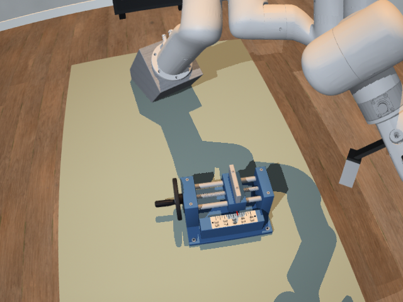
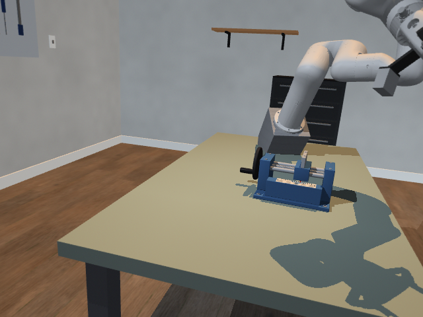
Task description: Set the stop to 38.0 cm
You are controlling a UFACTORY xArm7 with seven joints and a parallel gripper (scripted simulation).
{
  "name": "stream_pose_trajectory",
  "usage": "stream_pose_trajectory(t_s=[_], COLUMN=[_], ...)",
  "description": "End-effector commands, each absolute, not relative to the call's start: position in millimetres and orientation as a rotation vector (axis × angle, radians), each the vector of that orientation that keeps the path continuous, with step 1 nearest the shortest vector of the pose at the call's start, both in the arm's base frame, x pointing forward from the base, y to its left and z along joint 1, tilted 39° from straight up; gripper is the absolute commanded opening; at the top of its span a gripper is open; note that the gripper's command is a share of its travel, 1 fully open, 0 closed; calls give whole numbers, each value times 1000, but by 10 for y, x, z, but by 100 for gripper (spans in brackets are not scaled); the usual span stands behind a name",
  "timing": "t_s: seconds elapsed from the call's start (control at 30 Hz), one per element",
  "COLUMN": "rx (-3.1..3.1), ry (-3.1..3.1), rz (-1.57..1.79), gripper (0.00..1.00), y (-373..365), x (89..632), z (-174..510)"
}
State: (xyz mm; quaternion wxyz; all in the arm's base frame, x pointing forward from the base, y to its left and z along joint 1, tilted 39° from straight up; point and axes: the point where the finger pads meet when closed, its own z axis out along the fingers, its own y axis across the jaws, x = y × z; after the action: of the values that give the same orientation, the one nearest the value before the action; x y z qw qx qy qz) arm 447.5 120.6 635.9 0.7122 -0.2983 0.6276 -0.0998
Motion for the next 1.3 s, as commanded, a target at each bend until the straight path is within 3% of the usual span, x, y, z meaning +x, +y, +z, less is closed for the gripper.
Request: stream_pose_trajectory(t_s=[0.0,0.53,0.6,1.2,1.27], rx=[-730,-730,-820,-820,-924], ry=[1489,1489,1593,1593,1691], rz=[-359,-359,-461,-461,-525], gripper=[100,100,100,100,100], y=[526,486,-126,-145,-668], x=[4470,4469,4389,4386,4229], z=[6012,5992,5554,5541,5063])
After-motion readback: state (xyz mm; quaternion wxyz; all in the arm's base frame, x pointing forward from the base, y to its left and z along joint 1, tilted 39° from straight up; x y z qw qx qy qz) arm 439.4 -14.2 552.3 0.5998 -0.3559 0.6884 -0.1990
